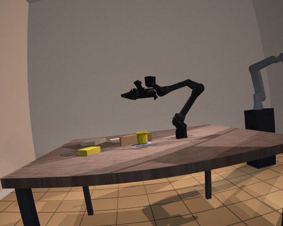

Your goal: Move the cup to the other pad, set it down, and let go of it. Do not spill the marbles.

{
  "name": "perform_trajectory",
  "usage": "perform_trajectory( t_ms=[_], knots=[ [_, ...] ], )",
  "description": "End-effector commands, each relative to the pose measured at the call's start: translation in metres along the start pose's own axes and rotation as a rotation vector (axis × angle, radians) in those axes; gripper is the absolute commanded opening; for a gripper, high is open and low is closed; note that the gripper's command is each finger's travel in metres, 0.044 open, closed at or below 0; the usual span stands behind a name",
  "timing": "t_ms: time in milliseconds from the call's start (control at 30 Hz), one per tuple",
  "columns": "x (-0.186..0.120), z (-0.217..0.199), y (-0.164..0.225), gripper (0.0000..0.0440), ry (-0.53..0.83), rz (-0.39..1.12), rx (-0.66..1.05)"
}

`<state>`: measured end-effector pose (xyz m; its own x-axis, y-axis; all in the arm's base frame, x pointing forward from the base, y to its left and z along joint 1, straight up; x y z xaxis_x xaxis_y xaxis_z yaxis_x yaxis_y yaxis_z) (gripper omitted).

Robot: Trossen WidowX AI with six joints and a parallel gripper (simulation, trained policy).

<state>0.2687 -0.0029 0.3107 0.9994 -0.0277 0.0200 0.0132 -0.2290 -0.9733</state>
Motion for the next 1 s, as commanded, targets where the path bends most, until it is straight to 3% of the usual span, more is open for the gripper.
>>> perform_trajectory(
  t_ms=[0,367,967],
  knots=[
    [0.000,0.000,-0.001,0.0374,-0.003,0.001,0.001],
    [-0.006,0.005,-0.002,0.0093,-0.045,0.065,0.033],
    [-0.007,0.020,-0.013,0.0110,-0.138,0.237,0.201]
  ],
)
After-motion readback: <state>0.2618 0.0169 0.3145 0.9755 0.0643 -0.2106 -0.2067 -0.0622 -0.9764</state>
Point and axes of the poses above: the point midway between the two fingers, 35 mm back from their tips, its own x axis out along the fingers, its own z axis across the jaws, y = z × x, the point moved 5 cm from there along -x, back along the fingers, and after that the axes turned 12 degrees about -x, right-handed, at the moved point
